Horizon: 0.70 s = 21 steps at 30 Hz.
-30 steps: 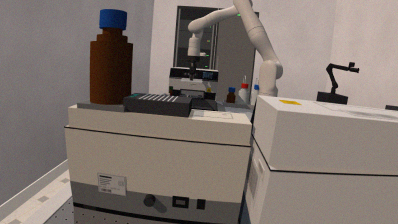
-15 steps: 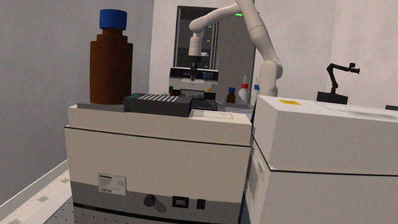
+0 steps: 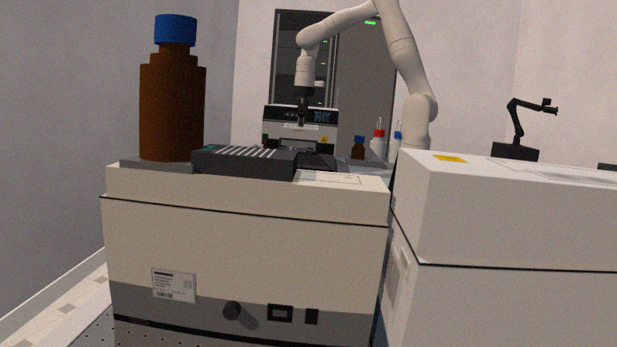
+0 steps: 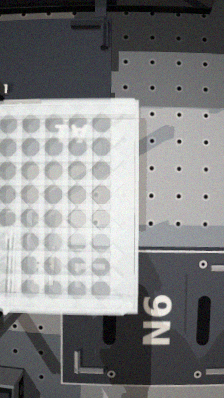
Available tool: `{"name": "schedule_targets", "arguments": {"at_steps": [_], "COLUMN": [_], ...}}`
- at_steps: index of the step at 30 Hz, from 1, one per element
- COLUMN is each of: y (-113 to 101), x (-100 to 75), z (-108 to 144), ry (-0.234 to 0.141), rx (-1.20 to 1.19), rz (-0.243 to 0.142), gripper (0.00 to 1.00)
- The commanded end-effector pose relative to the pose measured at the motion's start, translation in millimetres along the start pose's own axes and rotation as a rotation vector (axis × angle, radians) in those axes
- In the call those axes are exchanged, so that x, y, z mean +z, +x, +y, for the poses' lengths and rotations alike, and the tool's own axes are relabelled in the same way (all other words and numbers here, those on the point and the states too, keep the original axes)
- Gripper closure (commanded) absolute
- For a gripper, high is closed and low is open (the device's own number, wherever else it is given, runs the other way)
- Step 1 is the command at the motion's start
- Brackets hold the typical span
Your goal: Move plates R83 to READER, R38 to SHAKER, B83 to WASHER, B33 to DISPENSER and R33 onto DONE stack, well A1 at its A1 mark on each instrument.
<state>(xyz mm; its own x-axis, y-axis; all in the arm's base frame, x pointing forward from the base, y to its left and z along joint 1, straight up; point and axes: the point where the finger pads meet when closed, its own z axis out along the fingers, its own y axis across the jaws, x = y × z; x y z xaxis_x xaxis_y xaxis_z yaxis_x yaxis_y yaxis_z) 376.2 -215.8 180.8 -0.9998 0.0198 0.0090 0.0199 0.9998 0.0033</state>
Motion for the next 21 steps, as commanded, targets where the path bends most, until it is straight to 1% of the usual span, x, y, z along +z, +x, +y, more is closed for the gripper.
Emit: {"name": "schedule_targets", "arguments": {"at_steps": [1,3,17,19,21], "y": [-0.9,0.1,11.8,11.8,13.6], "x": [-3.4,-3.4,-3.0,-3.0,-3.0], "z": [11.8,14.3,58.3,58.3,64.5], "ry": [0.003,0.005,0.002,0.002,0.003], "rx": [0.001,-0.001,-0.005,-0.005,-0.005], "rz": [-0.010,-0.010,-0.010,-0.010,-0.010], "gripper": [0.06,0.06,0.06,0.06,0.06]}}
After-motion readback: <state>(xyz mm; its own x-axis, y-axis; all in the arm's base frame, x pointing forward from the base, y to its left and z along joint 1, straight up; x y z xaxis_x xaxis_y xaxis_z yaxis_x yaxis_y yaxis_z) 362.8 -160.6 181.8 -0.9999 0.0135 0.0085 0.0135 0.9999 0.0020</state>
